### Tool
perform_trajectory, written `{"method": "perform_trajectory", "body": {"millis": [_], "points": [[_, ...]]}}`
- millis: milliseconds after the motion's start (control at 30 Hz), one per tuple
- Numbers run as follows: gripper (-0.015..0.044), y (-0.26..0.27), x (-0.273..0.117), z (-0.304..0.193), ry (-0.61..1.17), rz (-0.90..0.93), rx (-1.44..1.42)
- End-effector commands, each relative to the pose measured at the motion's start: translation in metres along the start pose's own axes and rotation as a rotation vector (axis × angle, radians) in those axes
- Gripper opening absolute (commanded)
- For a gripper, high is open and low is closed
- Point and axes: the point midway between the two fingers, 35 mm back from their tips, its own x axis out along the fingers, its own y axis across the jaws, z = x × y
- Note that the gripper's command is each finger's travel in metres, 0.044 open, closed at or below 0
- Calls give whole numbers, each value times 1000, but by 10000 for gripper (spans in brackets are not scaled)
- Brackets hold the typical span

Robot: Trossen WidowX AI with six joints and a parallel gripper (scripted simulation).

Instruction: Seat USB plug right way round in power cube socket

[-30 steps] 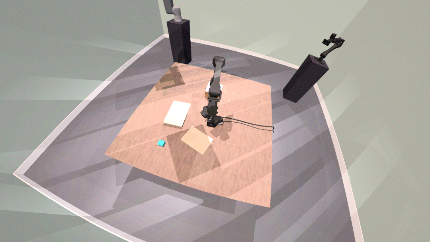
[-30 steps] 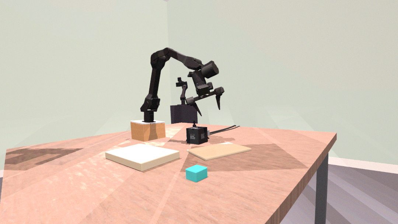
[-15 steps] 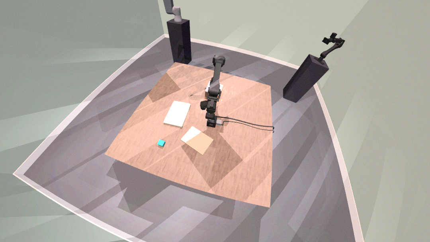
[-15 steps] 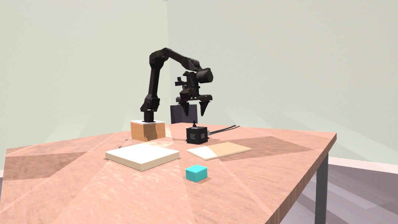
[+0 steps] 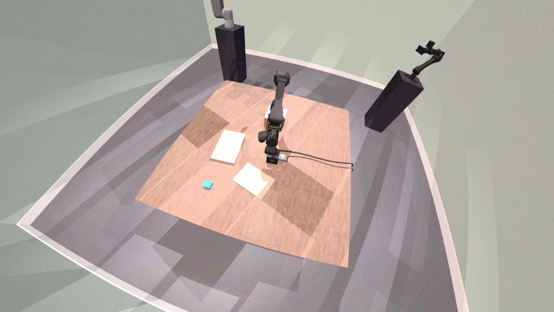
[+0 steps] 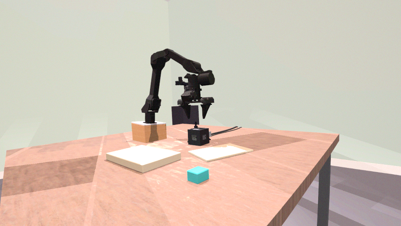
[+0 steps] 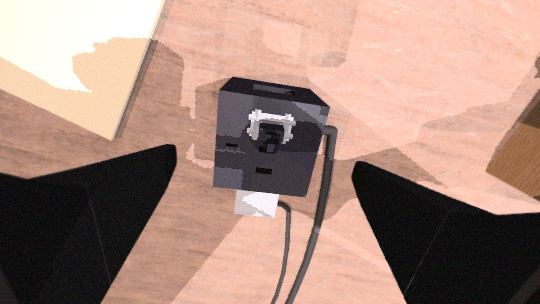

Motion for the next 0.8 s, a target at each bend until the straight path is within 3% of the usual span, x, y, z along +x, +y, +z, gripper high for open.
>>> {"method": "perform_trajectory", "body": {"millis": [0, 767], "points": [[440, -2, 7, 1, -4, -12, 5], [440, -3, 22, 1, -4, -12, 5]]}}
